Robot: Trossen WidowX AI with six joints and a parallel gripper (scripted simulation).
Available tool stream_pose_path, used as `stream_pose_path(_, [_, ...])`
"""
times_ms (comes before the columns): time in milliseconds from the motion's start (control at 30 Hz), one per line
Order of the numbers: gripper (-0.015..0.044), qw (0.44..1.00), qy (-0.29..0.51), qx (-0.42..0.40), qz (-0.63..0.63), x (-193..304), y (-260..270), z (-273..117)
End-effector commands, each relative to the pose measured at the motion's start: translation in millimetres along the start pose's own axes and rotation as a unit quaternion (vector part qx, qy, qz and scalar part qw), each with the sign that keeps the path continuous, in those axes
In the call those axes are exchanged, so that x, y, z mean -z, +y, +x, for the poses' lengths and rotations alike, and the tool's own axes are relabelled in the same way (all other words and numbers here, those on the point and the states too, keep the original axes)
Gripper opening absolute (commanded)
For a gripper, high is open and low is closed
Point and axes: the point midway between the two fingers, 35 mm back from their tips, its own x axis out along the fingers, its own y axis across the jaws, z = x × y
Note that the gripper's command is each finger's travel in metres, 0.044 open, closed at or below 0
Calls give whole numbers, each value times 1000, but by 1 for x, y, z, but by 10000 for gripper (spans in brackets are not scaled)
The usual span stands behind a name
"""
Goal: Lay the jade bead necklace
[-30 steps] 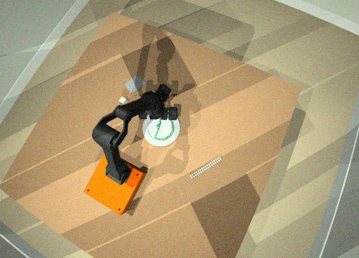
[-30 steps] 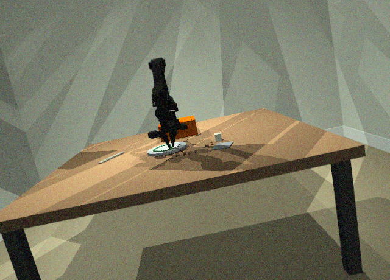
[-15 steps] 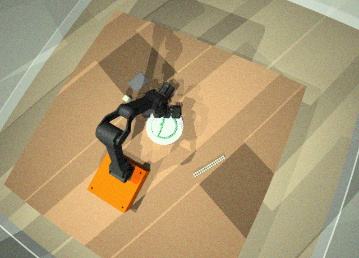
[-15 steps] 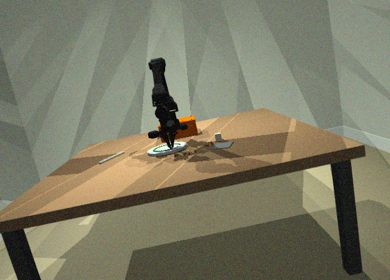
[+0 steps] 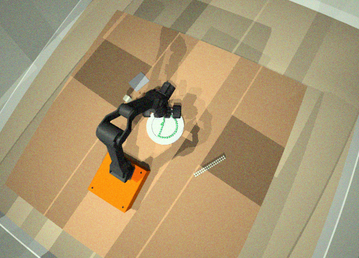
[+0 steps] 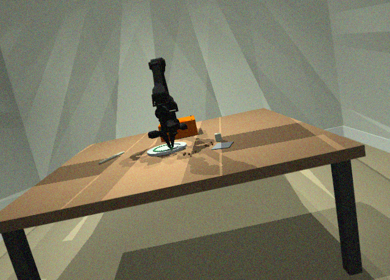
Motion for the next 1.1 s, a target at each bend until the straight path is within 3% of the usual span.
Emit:
stream_pose_path(0, [0,1000,-1,-1,-2,0,0,-5])
stream_pose_path(800, [0,1000,-1,-2,-3,-9,13,2])
stream_pose_path(1067, [210,1000,-3,1,-5,-10,12,-1])
